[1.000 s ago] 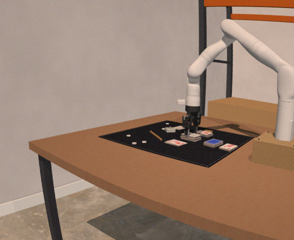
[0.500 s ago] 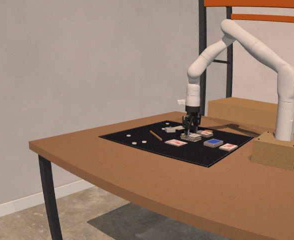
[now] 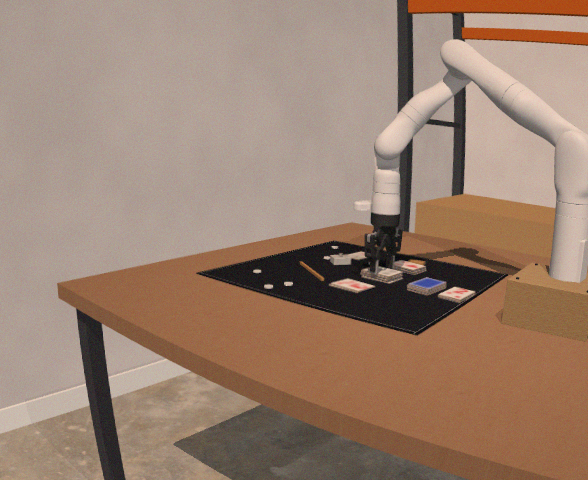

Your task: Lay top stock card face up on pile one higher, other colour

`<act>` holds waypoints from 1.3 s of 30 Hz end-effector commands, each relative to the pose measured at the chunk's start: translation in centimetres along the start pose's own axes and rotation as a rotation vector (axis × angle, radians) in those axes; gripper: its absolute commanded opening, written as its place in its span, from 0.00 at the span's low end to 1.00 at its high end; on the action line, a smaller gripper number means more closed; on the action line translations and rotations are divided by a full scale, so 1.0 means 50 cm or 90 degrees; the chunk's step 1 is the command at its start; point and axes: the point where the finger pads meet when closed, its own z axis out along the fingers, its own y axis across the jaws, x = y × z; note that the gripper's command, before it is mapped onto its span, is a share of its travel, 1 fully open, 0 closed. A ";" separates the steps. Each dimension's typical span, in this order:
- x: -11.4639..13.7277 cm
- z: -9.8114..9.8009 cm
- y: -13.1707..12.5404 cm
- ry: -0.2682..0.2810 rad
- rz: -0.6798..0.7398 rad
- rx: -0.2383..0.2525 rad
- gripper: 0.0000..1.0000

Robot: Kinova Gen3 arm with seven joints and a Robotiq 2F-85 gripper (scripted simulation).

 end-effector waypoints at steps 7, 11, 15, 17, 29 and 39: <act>0.001 0.000 -0.001 0.001 0.000 0.000 0.72; 0.001 0.000 -0.001 0.001 0.000 0.000 0.72; 0.001 0.000 -0.001 0.001 0.000 0.000 0.72; 0.001 0.000 -0.001 0.001 0.000 0.000 0.85; 0.001 0.000 -0.001 0.001 0.000 0.000 0.85; 0.001 0.000 -0.001 0.001 0.000 0.000 0.85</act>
